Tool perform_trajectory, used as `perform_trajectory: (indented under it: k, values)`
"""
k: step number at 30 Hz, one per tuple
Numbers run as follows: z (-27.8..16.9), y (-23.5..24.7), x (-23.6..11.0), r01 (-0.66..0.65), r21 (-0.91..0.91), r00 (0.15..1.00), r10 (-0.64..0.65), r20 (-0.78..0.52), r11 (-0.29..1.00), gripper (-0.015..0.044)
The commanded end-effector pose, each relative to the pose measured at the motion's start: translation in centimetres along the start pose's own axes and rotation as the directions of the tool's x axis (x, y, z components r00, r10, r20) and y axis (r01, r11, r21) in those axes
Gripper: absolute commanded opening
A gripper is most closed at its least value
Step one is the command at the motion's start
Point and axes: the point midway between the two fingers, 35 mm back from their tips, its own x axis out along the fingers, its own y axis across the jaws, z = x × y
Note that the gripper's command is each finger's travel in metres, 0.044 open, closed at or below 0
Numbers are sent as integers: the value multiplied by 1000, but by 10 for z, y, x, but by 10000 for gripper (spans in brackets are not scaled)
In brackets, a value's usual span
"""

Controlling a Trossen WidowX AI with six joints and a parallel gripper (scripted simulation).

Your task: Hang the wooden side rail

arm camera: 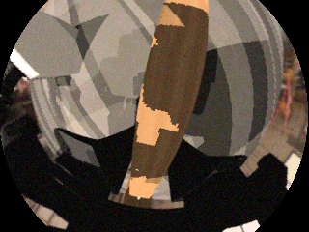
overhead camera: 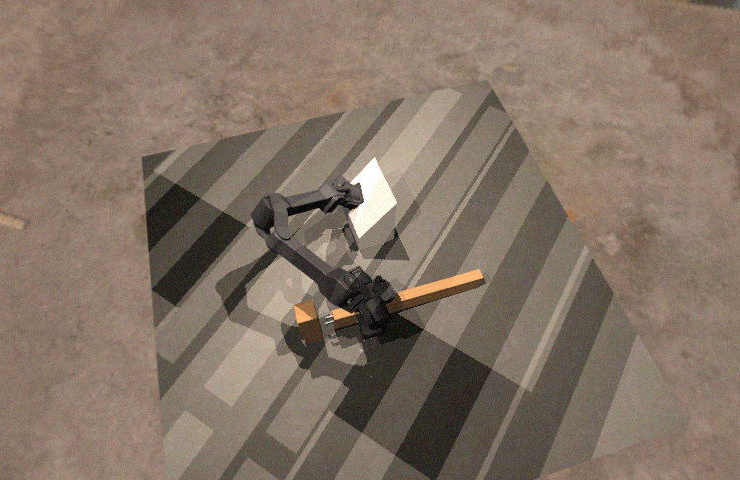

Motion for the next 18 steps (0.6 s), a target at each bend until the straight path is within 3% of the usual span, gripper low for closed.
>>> perform_trajectory:
  k: [1, 18]
  values:
    - [-1, -2, -4, 12, -7, 1000, -12, -1, 1000, 0]
    - [-3, -2, -4, 12, -7, 1000, -12, -1, 1000, 0]
